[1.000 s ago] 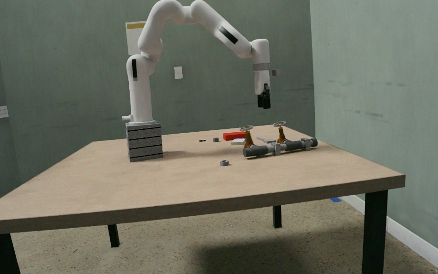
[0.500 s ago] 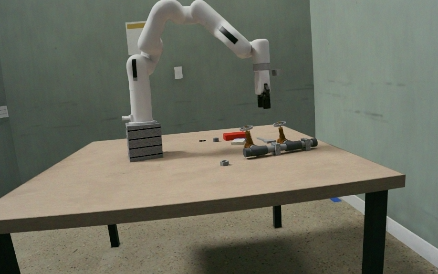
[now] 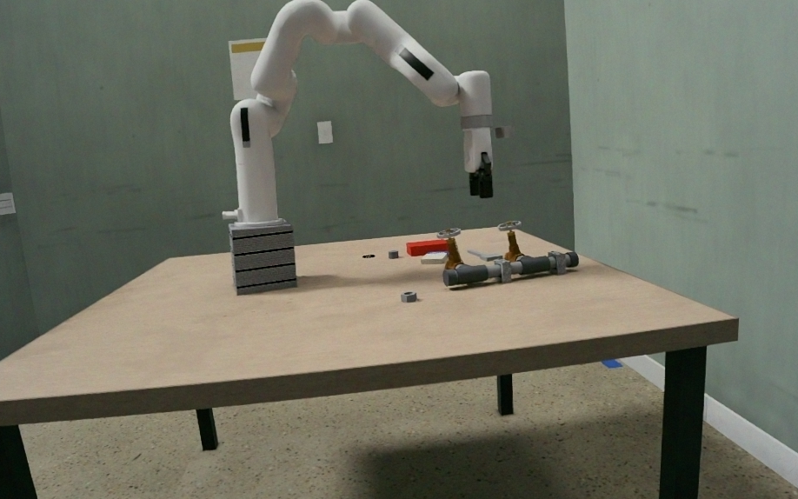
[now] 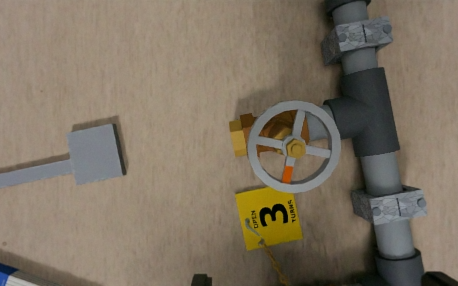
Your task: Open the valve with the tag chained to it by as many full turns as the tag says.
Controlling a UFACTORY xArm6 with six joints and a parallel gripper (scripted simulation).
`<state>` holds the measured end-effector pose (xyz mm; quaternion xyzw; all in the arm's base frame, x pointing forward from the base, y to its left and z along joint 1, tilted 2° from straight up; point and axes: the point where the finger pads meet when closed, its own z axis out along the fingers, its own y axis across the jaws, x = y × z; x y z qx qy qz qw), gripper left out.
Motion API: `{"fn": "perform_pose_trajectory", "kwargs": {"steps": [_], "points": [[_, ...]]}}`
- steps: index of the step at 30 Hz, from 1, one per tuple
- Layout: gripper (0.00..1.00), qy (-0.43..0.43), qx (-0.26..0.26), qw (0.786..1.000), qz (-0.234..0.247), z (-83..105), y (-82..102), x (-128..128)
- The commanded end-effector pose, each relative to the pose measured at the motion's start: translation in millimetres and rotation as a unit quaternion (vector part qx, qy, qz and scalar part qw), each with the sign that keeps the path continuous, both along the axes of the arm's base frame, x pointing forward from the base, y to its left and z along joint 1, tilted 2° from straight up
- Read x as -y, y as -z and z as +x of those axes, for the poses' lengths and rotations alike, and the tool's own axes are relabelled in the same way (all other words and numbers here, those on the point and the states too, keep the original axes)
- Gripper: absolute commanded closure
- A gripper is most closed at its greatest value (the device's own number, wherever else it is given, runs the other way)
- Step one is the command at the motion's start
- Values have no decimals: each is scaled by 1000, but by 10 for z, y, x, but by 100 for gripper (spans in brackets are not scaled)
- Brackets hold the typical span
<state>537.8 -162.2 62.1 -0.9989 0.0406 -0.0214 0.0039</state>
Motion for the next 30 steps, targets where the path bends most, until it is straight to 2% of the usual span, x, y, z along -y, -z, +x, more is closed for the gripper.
{"fn": "perform_pose_trajectory", "kwargs": {"steps": [1,12,18,22,30], "points": [[0,0,2,1000,-1,14,-21,5],[0,0,2,1000,-1,14,-20,5],[0,42,5,999,5,-41,-3,24],[0,166,14,986,21,-234,60,78],[0,303,15,952,45,-816,248,227]]}}
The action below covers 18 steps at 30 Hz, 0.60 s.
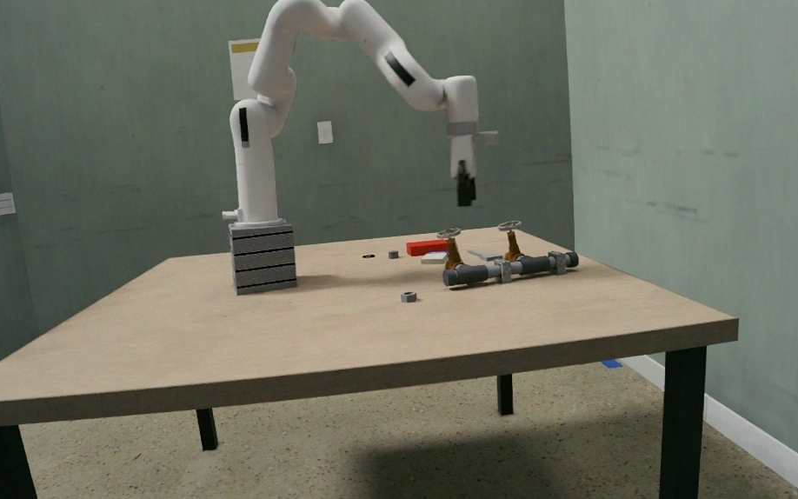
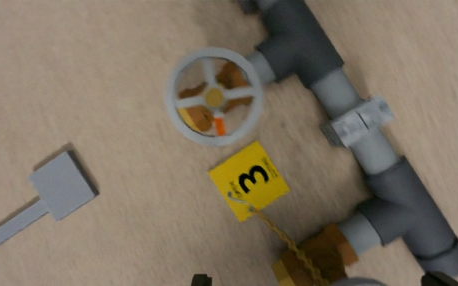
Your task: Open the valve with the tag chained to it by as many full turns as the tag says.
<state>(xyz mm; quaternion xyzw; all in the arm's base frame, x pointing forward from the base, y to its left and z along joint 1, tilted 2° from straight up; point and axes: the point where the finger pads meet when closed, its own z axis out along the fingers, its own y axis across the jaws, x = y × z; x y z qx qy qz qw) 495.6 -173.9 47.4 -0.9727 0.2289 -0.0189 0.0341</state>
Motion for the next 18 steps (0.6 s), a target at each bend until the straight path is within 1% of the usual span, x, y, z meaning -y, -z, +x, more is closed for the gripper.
{"fn": "perform_pose_trajectory", "kwargs": {"steps": [1,2,4,5,8,11,18], "points": [[0,138,14,990,12,-449,119,125],[0,157,13,987,15,-496,134,137],[0,157,13,987,15,-496,134,137],[0,214,12,976,24,-533,146,146],[0,264,13,964,31,-589,164,160],[0,318,17,947,38,-594,165,162],[0,441,30,896,49,-594,165,162]]}}
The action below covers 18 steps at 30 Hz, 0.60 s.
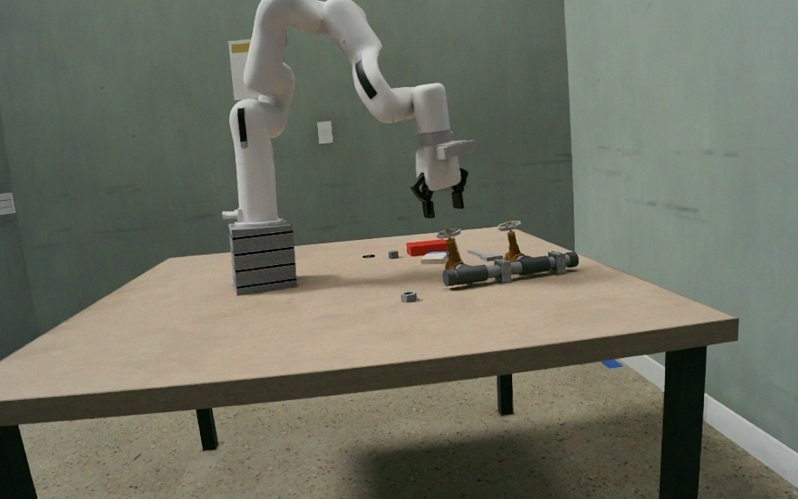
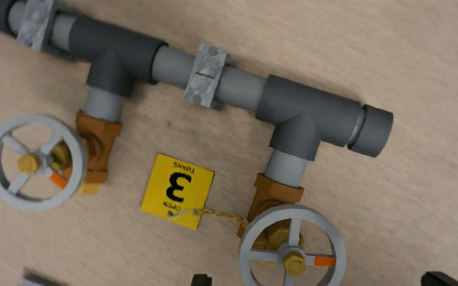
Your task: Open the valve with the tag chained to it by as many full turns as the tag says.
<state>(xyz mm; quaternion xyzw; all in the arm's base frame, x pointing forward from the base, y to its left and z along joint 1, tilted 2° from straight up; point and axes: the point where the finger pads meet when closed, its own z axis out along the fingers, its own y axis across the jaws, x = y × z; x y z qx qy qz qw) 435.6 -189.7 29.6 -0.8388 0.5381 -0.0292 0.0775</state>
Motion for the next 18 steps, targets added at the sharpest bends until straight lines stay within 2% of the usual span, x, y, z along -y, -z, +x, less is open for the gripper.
{"fn": "perform_pose_trajectory", "kwargs": {"steps": [1,3,4,5,18], "points": [[0,139,14,990,-3,6,-12,3],[0,139,14,990,-3,6,-12,3],[0,193,19,981,-3,6,-12,3],[0,209,20,978,-3,6,-12,3],[0,212,20,977,-4,6,-12,3]]}}
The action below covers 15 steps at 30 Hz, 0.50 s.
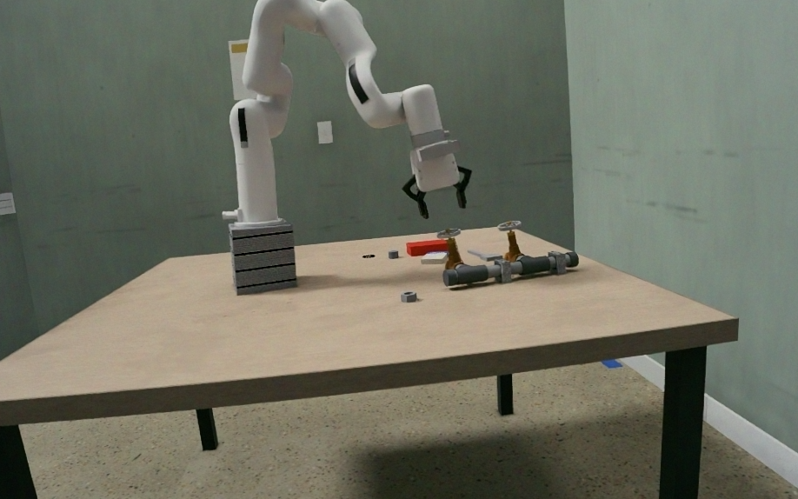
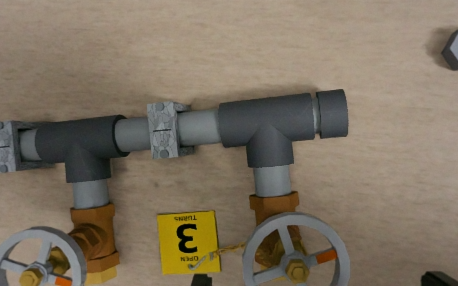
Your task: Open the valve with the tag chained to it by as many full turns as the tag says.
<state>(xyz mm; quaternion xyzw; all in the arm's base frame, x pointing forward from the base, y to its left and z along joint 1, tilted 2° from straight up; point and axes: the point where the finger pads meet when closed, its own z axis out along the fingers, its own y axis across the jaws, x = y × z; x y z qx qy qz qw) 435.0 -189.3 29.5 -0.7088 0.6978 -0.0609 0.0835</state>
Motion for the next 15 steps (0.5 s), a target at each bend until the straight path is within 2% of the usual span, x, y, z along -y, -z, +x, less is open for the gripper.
{"fn": "perform_pose_trajectory", "kwargs": {"steps": [1,15], "points": [[0,6,-2,1000,-6,12,-14,7],[0,6,-2,1000,-6,30,77,4]]}}
